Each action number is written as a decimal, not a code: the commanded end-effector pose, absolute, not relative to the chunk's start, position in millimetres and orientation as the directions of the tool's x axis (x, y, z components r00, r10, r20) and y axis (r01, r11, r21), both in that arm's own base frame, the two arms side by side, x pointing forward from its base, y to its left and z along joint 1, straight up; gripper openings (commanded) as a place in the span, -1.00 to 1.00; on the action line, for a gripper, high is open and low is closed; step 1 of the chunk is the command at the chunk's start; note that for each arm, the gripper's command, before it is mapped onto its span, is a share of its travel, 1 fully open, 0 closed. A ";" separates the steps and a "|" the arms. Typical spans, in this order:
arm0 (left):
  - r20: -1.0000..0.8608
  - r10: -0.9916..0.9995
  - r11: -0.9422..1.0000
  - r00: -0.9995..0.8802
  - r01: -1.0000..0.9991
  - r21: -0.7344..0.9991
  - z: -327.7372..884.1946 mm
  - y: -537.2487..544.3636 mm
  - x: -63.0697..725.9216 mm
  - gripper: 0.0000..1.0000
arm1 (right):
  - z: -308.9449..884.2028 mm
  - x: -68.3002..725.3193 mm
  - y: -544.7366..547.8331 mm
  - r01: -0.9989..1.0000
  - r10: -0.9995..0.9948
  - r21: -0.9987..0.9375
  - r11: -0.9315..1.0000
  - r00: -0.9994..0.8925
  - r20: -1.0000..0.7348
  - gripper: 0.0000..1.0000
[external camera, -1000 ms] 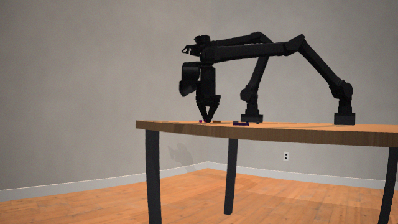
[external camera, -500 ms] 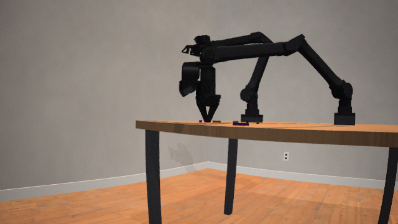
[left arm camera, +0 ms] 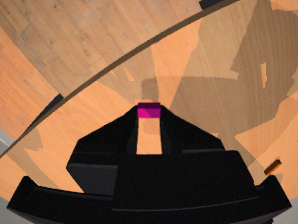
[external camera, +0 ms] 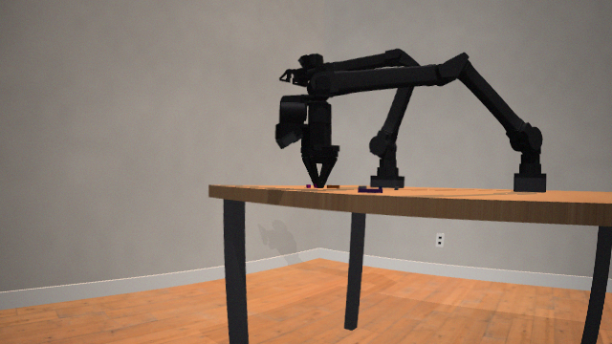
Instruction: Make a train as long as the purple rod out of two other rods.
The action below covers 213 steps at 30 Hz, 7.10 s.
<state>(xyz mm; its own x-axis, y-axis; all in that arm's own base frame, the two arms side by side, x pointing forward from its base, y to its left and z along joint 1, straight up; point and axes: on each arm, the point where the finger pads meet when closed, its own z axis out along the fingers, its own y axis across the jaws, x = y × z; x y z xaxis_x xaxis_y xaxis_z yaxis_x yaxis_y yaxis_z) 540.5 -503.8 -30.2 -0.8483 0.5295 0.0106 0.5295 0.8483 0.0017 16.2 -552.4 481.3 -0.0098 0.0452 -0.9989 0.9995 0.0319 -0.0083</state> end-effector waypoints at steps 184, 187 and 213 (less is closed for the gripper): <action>-0.065 0.528 0.848 -0.847 0.530 -0.013 79.5 -525.8 547.9 -0.32 | 500.5 9.2 -544.8 1.000 0.000 0.000 0.018 0.000 -1.000 1.00; -0.060 0.528 0.848 -0.847 0.530 -0.012 84.3 -525.1 547.3 -0.32 | 500.5 9.2 -544.8 1.000 0.000 0.000 0.018 0.000 -1.000 1.00; -0.046 0.529 0.848 -0.847 0.530 -0.009 81.2 -524.4 546.5 1.00 | 500.5 9.2 -544.8 1.000 0.000 0.000 0.018 0.000 -1.000 1.00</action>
